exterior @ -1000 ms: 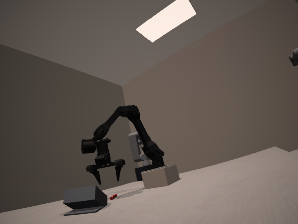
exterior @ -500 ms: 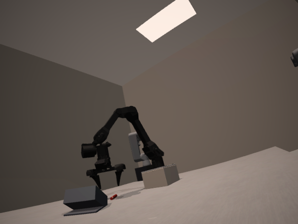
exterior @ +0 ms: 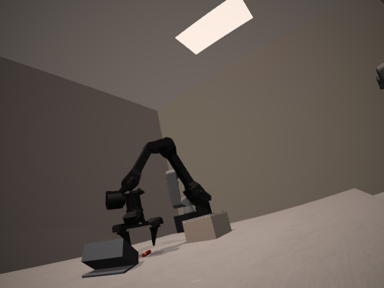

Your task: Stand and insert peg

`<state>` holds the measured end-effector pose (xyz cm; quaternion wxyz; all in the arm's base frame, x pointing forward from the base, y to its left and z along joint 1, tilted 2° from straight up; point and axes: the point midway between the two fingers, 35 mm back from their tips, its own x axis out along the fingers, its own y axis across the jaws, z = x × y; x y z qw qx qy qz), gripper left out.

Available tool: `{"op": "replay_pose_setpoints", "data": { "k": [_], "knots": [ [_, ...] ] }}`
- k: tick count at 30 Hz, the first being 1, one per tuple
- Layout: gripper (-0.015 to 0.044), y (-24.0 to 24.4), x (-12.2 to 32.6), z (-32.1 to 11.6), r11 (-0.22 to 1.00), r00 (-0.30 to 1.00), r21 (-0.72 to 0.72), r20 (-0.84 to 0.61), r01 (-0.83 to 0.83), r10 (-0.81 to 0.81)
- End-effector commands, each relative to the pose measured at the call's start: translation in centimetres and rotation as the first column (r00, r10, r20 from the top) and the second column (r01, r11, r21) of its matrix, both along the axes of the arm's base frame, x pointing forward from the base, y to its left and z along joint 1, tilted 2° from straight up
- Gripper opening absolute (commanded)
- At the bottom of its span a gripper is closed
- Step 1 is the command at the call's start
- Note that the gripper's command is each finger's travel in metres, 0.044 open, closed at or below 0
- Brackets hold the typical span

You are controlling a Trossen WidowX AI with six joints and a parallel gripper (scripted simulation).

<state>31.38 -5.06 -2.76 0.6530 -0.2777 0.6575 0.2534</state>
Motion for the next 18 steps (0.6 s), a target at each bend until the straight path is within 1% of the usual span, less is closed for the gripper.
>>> {"op": "replay_pose_setpoints", "data": {
  "k": [1, 17, 18],
  "knots": [
    [0.0440, -0.1, -0.2, -0.7, 1.000, 1.000, -0.005, -0.005, 0.002, -0.002],
    [0.0440, -0.1, -0.4, -2.9, 1.000, 1.000, -0.005, -0.006, 0.002, -0.002],
    [0.0414, -0.1, -0.4, -2.9, 1.000, 1.000, -0.005, -0.006, 0.002, -0.002]
  ]
}}
